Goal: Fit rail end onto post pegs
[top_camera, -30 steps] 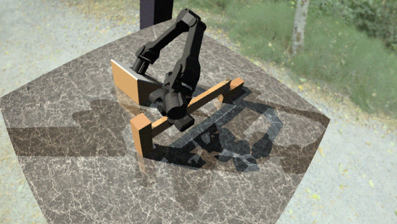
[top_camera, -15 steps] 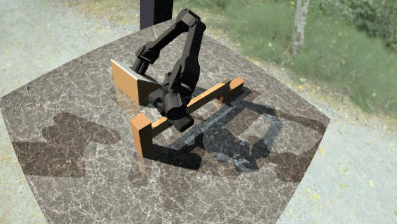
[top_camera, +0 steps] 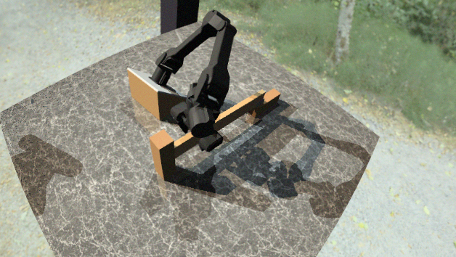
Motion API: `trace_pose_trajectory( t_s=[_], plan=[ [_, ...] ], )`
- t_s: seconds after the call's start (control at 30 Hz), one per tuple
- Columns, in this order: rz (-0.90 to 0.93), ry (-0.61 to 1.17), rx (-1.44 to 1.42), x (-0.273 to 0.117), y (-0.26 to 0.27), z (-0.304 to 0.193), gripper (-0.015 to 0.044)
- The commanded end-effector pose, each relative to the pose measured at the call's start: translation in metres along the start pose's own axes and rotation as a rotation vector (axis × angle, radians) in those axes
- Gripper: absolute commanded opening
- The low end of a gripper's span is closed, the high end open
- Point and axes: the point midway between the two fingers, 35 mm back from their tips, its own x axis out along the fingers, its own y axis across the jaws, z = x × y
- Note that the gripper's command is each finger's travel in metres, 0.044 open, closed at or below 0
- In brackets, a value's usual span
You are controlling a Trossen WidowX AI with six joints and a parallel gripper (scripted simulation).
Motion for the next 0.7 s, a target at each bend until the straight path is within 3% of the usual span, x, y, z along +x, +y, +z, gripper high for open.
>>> trace_pose_trajectory(
  t_s=[0.0,0.17,0.67],
  plan=[
    [-0.002,0.001,0.000,-0.002,0.000,0.002,0.0440],
    [-0.011,0.005,0.001,-0.030,0.001,0.030,0.0440],
    [-0.011,0.005,0.001,-0.030,0.001,0.030,0.0440]
  ],
)
